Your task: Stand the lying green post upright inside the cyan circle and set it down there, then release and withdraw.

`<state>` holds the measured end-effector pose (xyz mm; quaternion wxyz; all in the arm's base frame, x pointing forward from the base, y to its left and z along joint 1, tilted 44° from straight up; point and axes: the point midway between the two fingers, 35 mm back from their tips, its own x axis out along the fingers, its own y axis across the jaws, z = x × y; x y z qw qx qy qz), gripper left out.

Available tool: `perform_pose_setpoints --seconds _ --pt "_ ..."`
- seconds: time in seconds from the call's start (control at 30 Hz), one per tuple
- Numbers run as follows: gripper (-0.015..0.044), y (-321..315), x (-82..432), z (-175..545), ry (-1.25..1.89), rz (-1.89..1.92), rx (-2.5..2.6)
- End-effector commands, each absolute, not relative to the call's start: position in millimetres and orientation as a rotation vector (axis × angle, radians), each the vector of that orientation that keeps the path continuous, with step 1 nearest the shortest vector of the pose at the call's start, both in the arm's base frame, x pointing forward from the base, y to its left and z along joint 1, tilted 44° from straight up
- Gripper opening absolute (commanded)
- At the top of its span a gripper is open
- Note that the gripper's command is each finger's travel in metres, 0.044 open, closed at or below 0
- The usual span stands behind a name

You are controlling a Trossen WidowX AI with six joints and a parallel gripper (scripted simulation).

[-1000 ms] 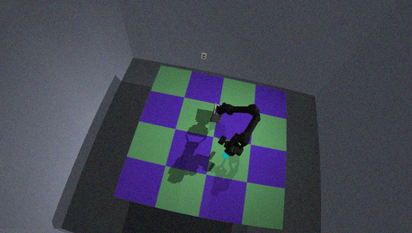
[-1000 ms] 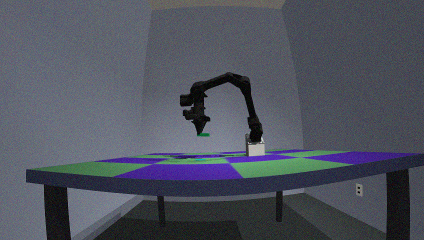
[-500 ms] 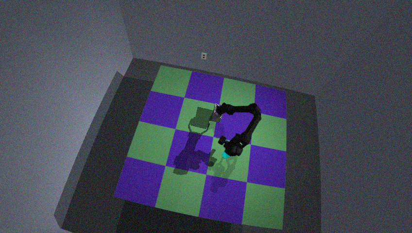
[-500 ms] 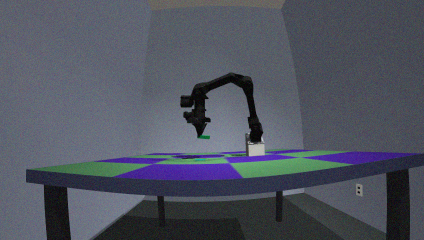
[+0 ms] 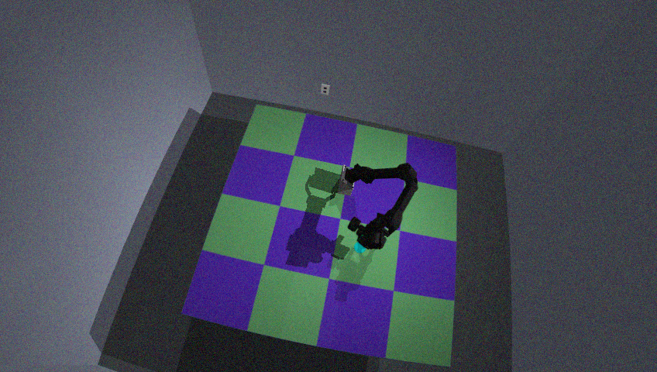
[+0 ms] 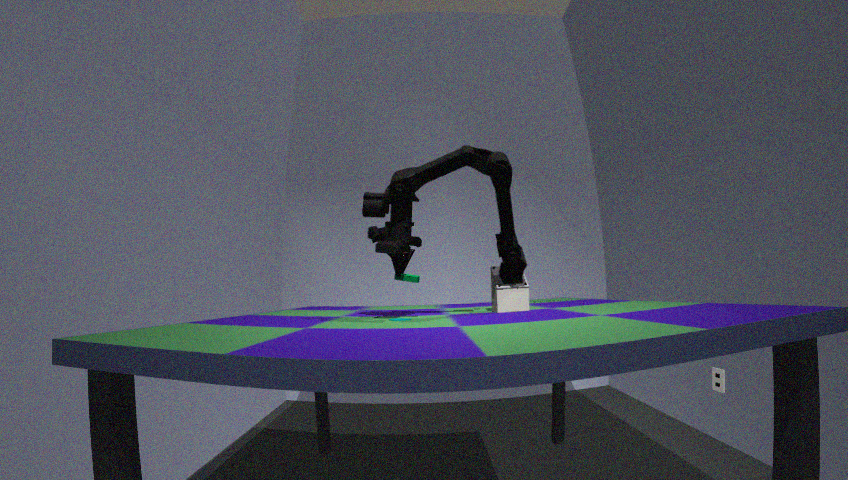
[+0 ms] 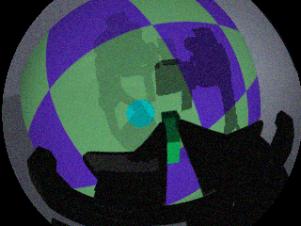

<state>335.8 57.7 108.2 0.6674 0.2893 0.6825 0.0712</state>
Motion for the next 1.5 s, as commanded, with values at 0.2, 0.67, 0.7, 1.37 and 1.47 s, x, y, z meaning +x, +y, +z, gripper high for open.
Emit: perform_pose_setpoints --seconds 0.2,0.67,0.7,1.37,1.47 --pt "0.0023 59 334 104 1.498 0.113 0.609" --pt "0.0023 60 335 98 1.438 0.060 0.557" --pt "0.0023 61 335 97 1.433 0.056 0.554" --pt "0.0023 63 337 92 1.333 -0.015 0.497" --pt "0.0023 63 338 91 1.316 -0.025 0.490"
